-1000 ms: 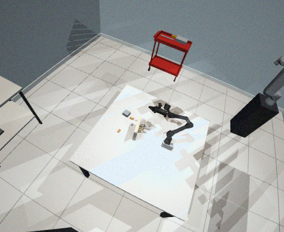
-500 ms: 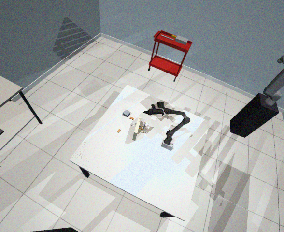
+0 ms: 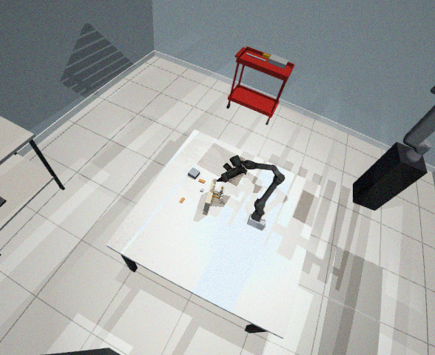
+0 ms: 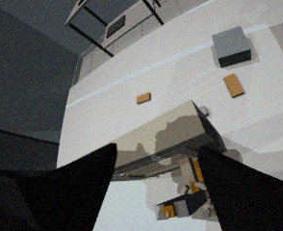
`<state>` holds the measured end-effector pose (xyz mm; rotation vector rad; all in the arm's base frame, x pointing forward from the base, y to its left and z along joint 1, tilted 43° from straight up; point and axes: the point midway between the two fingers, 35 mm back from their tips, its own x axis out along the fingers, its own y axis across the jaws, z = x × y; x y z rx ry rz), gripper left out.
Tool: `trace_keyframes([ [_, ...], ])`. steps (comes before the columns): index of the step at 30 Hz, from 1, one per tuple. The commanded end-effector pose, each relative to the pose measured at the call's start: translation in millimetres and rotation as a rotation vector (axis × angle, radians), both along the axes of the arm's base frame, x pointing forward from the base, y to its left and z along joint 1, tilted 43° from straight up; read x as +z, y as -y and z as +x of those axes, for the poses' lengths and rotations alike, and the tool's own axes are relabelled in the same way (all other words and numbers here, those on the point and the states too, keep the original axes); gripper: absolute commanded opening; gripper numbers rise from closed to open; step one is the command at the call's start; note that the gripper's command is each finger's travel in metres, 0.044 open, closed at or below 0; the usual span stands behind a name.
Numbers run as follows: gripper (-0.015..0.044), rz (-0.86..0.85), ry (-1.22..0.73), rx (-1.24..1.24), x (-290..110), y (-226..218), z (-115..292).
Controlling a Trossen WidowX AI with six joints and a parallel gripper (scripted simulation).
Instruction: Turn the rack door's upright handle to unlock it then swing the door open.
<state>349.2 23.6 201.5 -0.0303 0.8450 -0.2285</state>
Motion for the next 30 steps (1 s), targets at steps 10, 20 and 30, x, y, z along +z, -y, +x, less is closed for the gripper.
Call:
trace_keyframes([
  [10,0.0285,-0.200,-0.340,-0.043,-29.0,-11.2,-14.4],
  [20,0.0285,-0.395,-0.549,-0.061,-33.9,-15.8,-26.4],
  [30,0.0285,-0.539,-0.664,-0.064,-30.5,-18.9,-31.7],
])
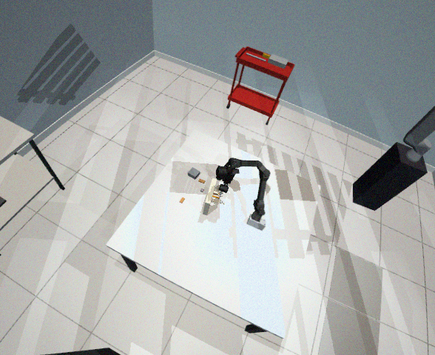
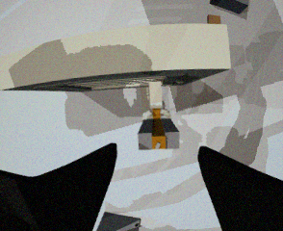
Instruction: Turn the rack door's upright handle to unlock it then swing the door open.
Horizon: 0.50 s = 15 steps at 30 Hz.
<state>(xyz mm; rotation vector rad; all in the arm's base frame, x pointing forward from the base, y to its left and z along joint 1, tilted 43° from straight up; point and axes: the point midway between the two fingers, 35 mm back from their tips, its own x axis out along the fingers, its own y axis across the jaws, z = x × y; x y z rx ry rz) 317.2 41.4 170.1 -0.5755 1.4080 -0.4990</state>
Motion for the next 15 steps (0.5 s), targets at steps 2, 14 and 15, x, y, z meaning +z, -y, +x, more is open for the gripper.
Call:
trace_keyframes([
  [2,0.0285,-0.034,-0.023,0.002,0.9,-1.1,0.3],
  [14,0.0285,-0.039,-0.059,-0.006,-11.7,10.0,2.1],
  [15,0.0285,-0.039,-0.062,-0.006,-12.9,11.1,2.2],
])
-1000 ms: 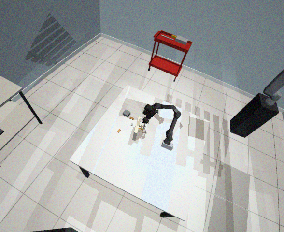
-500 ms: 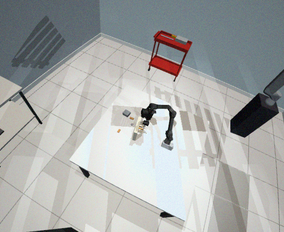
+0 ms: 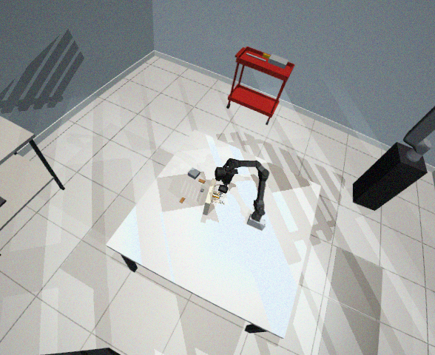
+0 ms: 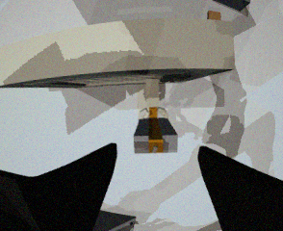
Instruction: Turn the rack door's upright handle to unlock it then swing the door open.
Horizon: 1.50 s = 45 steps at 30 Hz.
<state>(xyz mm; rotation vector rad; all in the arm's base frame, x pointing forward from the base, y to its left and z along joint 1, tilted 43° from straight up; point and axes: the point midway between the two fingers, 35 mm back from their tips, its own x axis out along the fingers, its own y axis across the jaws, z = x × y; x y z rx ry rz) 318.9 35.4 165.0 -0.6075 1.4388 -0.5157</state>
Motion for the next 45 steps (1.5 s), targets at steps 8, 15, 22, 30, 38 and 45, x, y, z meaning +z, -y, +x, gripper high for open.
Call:
trace_keyframes([
  [8,0.0285,-0.013,-0.053,-0.008,-17.3,13.8,1.3],
  [15,0.0285,-0.015,-0.077,-0.013,-25.7,21.4,1.4],
  [22,0.0285,-0.016,-0.101,-0.018,-34.0,29.2,1.1],
  [30,0.0285,-0.016,-0.128,-0.024,-43.5,38.2,0.3],
  [38,0.0154,-0.016,-0.133,-0.026,-45.3,39.8,0.1],
  [45,0.0068,-0.016,-0.133,-0.026,-45.3,39.8,0.1],
])
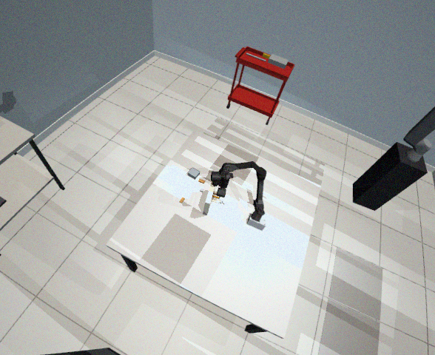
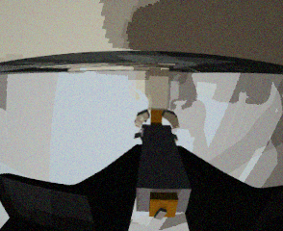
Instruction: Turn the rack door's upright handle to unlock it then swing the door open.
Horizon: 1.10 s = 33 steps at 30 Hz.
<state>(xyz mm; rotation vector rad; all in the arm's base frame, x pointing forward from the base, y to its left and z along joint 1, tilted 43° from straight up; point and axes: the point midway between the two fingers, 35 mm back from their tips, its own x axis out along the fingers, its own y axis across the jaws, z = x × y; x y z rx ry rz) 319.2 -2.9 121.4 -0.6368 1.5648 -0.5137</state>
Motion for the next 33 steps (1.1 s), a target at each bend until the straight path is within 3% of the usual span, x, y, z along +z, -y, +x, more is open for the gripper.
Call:
trace_keyframes([
  [1,0.0061,-0.006,-0.009,0.002,-1.6,1.5,-0.2],
  [8,0.0014,-0.006,-0.009,0.002,-1.6,1.5,-0.2],
  [13,0.0013,-0.008,0.013,-0.022,-1.6,1.5,-0.2],
  [33,0.0013,-0.047,0.667,-0.746,-1.6,1.5,-0.2],
])
